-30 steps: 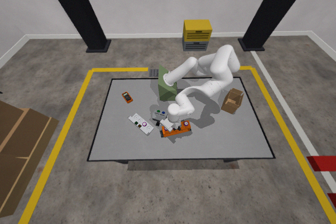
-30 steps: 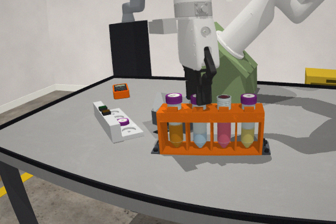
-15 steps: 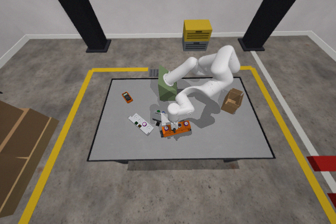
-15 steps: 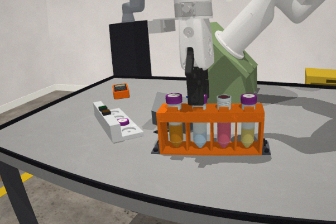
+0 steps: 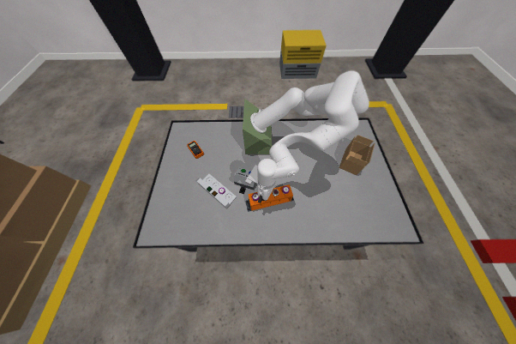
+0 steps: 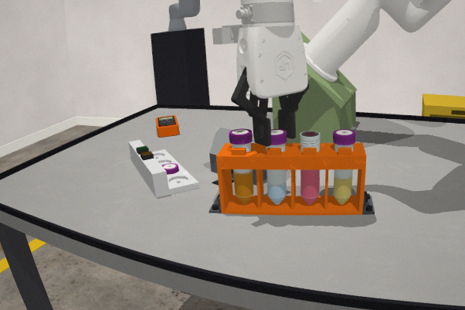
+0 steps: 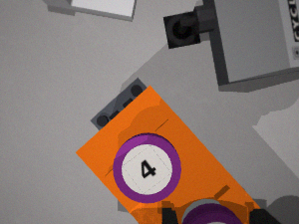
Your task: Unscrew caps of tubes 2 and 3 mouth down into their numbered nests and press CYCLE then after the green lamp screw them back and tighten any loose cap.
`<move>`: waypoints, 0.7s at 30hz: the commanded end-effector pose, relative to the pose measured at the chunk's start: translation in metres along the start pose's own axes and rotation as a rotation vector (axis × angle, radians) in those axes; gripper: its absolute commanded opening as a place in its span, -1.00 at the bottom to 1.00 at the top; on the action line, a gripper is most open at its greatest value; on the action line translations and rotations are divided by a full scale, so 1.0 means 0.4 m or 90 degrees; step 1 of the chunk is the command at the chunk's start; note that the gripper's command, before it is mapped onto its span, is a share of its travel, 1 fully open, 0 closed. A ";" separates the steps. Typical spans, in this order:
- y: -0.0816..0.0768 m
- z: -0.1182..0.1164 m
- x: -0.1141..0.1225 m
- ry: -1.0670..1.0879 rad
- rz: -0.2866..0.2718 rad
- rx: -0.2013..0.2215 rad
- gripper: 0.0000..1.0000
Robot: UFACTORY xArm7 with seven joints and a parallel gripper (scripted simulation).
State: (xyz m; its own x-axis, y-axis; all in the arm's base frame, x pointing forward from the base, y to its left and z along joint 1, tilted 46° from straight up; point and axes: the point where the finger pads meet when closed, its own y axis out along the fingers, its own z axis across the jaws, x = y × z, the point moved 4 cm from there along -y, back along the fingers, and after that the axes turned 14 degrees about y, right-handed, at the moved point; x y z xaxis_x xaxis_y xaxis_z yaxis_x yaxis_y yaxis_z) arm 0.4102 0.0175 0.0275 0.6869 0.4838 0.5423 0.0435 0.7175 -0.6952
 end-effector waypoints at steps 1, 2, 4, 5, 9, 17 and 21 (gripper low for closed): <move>-0.006 -0.005 0.003 0.031 0.009 0.001 -0.08; -0.006 -0.005 0.003 0.031 0.009 0.001 -0.08; -0.006 -0.005 0.003 0.031 0.009 0.001 -0.08; -0.006 -0.005 0.003 0.031 0.009 0.001 -1.00; -0.006 -0.005 0.003 0.031 0.009 0.001 -1.00; -0.006 -0.005 0.003 0.030 0.009 0.001 -1.00; -0.006 -0.005 0.003 -0.033 0.009 0.001 -1.00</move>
State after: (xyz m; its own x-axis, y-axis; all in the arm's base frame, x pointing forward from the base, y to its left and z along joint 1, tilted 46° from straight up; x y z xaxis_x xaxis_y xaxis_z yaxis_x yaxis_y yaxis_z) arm 0.4110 0.0176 0.0280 0.7175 0.4742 0.5103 0.0270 0.7131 -0.7006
